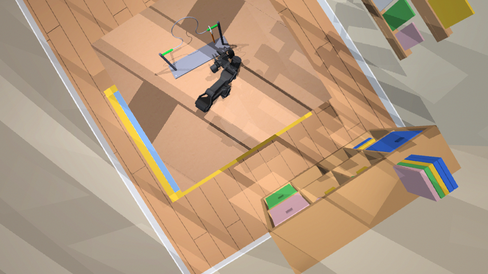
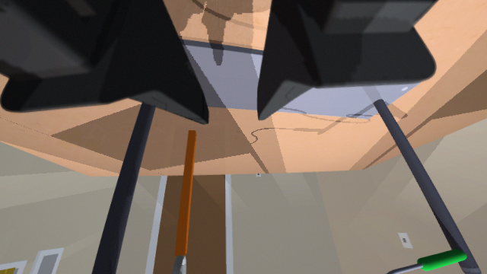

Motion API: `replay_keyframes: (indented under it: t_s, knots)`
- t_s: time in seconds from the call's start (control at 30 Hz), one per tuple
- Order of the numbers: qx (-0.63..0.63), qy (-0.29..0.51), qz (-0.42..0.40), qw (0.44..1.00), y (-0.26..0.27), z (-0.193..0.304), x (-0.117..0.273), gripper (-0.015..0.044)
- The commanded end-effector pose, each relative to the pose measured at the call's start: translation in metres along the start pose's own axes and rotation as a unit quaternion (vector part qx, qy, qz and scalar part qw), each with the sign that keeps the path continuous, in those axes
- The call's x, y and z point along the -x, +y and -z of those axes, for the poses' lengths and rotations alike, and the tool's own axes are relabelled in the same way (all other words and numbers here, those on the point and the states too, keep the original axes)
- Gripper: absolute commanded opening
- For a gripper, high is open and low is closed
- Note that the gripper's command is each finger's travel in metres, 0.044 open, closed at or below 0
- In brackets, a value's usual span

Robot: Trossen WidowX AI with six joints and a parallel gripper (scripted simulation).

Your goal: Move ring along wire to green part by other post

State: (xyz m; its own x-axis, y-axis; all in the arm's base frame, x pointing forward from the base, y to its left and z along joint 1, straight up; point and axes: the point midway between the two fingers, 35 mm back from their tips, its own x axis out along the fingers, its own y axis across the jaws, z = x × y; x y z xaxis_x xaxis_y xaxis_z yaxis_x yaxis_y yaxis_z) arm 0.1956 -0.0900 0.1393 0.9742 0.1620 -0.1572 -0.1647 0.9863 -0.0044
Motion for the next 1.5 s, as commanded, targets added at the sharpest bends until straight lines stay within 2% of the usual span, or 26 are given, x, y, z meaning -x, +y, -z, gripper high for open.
replay_keyframes:
  t_s: [0.0,0.13,0.3,0.83,1.47]
  knots:
    - [-0.012,0.004,0.050,0.999,-0.016,0.028,0.006,0.0160]
    - [-0.016,0.005,0.092,0.996,-0.025,0.046,0.013,0.0160]
    - [-0.016,0.006,0.094,0.995,-0.026,0.047,0.013,0.0160]
    - [-0.015,0.005,0.114,0.993,-0.038,-0.002,-0.028,0.0160]
    - [-0.015,0.006,0.114,0.993,-0.045,-0.006,-0.047,0.0160]
